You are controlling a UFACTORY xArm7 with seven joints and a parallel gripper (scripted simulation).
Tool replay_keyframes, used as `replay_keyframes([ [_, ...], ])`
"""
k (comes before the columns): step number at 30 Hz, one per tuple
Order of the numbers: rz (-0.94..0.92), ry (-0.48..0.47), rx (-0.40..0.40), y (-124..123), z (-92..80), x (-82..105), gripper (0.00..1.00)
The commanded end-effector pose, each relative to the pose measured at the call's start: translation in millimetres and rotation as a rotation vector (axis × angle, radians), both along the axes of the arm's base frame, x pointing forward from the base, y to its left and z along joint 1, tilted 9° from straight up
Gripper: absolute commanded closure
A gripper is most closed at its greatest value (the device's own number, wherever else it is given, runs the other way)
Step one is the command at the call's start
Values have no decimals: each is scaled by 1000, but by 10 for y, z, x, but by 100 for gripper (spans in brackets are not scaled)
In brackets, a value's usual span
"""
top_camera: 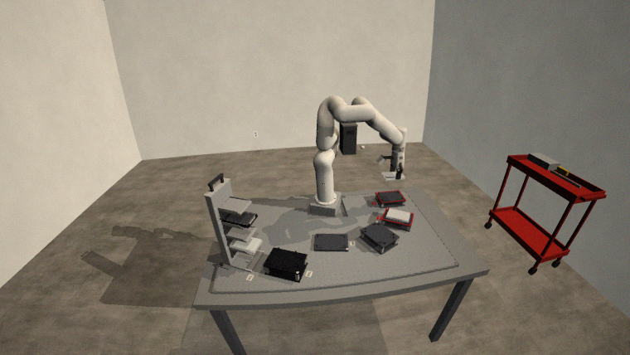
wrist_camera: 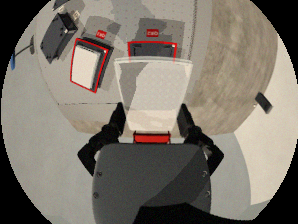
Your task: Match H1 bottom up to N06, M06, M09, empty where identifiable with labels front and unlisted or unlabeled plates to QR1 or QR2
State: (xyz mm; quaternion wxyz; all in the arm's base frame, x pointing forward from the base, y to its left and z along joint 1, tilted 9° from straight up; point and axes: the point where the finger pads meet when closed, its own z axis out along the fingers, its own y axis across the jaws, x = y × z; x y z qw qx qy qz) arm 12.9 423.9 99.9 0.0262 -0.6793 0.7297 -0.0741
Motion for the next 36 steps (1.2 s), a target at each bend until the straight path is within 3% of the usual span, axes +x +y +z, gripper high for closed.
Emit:
replay_keyframes([
  [1,1,-1,4,11,-56,8,100],
  [36,1,-1,4,-25,-567,80,100],
])
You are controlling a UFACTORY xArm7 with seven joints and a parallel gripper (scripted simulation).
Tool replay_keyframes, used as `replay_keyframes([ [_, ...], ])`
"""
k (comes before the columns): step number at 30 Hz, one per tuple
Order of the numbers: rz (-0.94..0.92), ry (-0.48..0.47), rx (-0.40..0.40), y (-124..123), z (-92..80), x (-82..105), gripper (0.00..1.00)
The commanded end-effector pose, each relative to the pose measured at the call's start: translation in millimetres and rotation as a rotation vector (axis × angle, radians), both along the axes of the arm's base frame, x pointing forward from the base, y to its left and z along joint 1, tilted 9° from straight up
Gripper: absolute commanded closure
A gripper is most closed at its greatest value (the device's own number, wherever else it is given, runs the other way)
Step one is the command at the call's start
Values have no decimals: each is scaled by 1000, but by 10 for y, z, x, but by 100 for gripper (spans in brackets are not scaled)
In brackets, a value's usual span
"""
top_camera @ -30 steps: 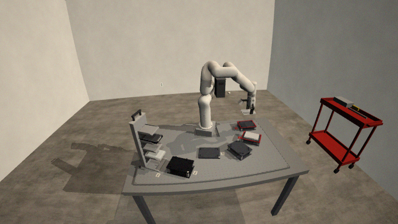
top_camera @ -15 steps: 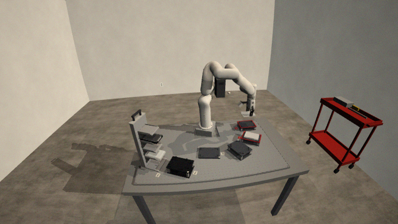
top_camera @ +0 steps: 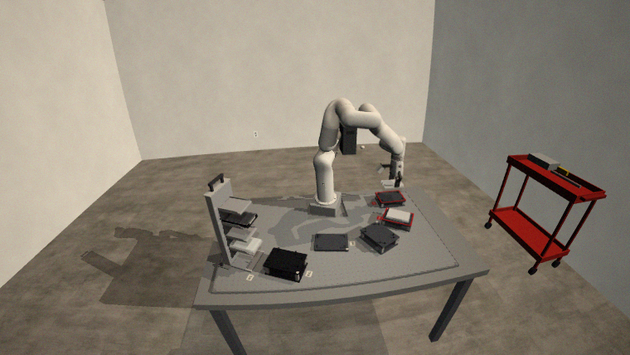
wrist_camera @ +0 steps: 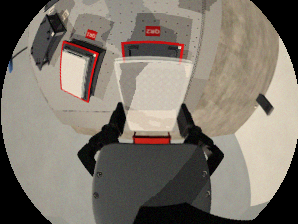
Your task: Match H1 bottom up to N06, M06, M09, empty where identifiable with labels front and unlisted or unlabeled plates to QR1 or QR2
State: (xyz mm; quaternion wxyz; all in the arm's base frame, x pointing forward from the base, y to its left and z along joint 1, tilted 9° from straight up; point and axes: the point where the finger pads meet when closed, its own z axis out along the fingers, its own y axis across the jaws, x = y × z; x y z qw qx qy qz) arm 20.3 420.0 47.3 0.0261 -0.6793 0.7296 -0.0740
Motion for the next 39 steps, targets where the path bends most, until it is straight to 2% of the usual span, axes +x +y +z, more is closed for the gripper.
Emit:
replay_keyframes([
  [1,1,-1,4,13,-58,8,100],
  [12,1,-1,4,3,-201,28,100],
  [26,1,-1,4,3,-201,28,100],
  [39,1,-1,4,-12,-398,56,100],
])
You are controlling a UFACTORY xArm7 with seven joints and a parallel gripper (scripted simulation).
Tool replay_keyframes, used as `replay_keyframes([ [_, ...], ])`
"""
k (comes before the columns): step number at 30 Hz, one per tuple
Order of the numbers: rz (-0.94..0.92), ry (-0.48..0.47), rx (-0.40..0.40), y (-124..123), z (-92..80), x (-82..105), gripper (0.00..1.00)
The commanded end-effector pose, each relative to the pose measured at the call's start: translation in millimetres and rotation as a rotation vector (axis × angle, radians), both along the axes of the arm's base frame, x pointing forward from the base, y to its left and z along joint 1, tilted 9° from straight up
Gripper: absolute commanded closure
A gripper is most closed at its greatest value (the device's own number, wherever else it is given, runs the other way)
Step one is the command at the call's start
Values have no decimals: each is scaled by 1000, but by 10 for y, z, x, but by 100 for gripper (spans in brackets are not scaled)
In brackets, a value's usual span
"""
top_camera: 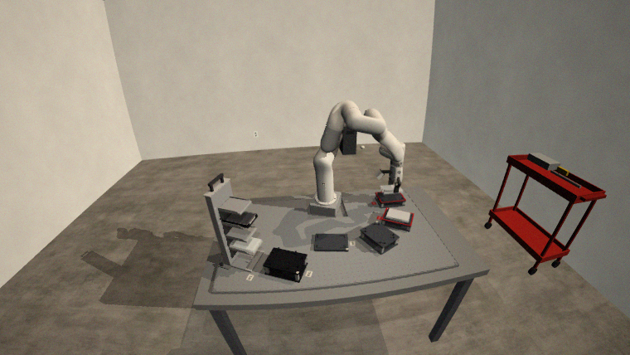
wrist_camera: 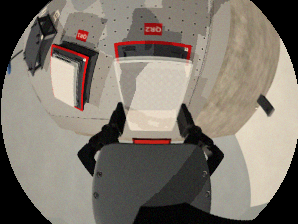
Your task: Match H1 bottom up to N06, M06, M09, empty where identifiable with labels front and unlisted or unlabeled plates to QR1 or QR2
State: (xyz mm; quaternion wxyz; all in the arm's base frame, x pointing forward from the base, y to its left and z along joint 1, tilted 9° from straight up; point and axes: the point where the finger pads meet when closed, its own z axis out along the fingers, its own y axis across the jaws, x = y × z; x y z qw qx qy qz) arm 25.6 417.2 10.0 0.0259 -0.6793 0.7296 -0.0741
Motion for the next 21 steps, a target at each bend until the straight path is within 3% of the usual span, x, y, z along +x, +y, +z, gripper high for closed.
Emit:
replay_keyframes([
  [1,1,-1,5,16,-25,3,100],
  [16,1,-1,5,-2,-272,38,100],
  [21,1,-1,5,-2,-282,39,100],
])
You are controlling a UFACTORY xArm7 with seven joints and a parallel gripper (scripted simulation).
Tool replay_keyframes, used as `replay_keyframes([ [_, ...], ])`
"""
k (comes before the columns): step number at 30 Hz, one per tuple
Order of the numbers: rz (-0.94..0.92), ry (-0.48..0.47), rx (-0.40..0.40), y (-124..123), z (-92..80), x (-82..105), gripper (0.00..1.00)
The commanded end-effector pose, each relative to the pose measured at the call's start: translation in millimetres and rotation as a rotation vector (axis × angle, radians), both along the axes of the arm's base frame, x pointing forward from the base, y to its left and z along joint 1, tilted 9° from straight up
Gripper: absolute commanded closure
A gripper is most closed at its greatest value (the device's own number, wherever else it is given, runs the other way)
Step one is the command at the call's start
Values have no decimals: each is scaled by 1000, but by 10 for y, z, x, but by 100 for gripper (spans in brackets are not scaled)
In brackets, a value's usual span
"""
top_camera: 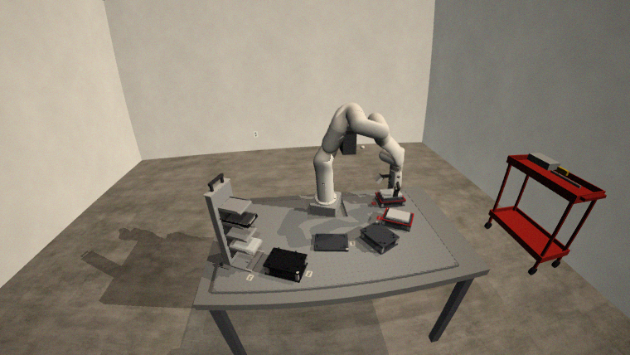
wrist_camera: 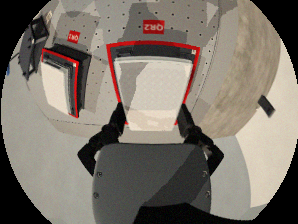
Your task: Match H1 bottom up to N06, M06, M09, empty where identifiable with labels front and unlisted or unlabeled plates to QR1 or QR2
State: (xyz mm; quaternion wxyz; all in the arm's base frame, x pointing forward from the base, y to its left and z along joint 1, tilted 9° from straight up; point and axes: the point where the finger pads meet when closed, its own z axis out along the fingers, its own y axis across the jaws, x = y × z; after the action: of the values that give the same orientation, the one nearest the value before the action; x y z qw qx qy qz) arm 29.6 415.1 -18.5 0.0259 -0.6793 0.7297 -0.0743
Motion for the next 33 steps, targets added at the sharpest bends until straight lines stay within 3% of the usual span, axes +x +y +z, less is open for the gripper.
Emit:
replay_keyframes([
  [1,1,-1,5,19,4,-1,100],
  [33,1,-1,5,12,-96,13,100],
])
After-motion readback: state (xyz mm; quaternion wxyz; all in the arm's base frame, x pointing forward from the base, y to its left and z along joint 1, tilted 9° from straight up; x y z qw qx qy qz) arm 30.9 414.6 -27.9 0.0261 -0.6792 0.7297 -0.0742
